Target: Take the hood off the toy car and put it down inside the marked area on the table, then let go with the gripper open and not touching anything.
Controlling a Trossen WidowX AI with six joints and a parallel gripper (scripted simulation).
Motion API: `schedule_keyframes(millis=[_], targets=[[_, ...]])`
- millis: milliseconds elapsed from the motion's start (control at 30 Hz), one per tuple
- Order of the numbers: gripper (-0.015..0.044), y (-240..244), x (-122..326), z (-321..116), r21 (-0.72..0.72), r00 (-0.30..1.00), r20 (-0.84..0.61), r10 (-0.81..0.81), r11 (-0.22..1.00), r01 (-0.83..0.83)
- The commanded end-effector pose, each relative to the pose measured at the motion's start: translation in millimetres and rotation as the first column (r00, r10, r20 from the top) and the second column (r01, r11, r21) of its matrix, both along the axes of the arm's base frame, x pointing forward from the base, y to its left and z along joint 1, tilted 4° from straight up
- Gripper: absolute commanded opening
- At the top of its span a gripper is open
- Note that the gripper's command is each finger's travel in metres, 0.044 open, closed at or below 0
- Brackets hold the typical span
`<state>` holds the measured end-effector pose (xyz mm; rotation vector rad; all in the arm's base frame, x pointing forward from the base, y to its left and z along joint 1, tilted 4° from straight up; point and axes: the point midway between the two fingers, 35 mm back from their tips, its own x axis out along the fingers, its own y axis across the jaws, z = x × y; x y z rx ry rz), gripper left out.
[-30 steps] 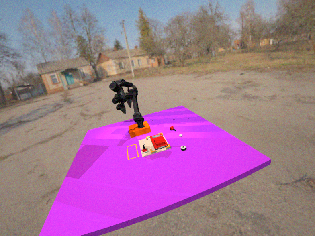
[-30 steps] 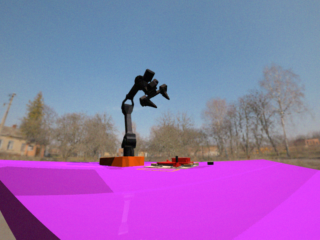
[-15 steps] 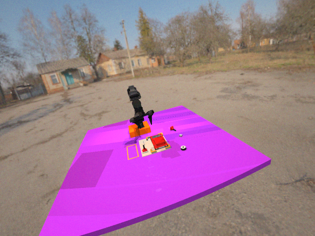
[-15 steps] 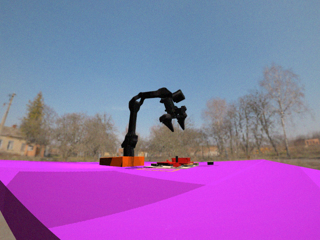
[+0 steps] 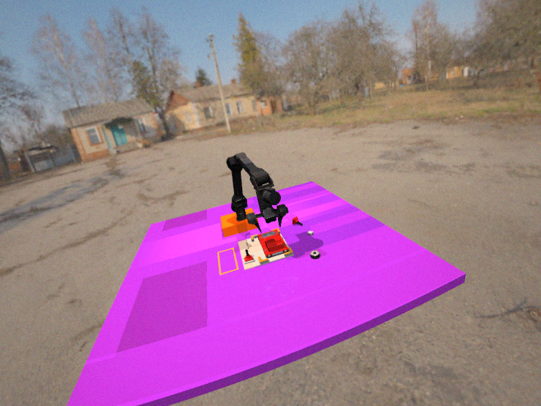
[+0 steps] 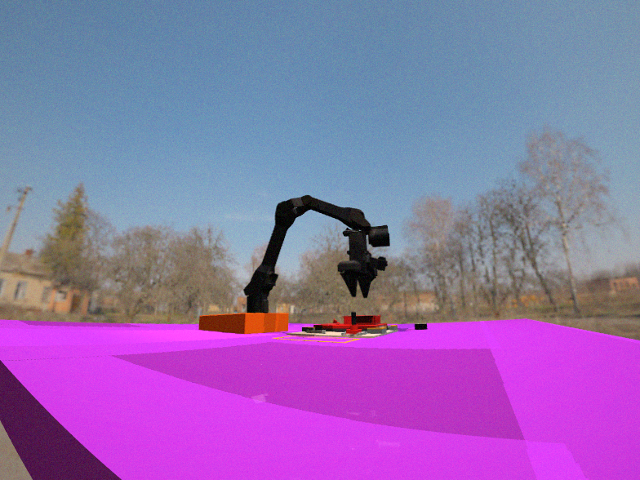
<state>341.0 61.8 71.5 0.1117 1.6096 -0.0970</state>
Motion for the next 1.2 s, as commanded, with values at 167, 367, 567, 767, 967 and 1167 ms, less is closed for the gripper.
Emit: schedule_keyframes(millis=[167,367,567,767,967,1167], targets=[[0.0440,0,1,-7,-0.005,1.000,0.001,0.007,1.000,-0.007],[0.0440,0,2,-12,-0.005,1.000,0.001,0.007,1.000,-0.007],[0.0440,-1,2,-18,-0.005,1.000,0.001,0.007,1.000,-0.007],[0.0440,-1,3,-23,-0.005,1.000,0.001,0.007,1.000,-0.007],[0.0440,-1,3,-28,-0.005,1.000,0.001,0.007,1.000,-0.007],[0.0440,-1,3,-34,-0.005,1.000,0.001,0.007,1.000,-0.007]])
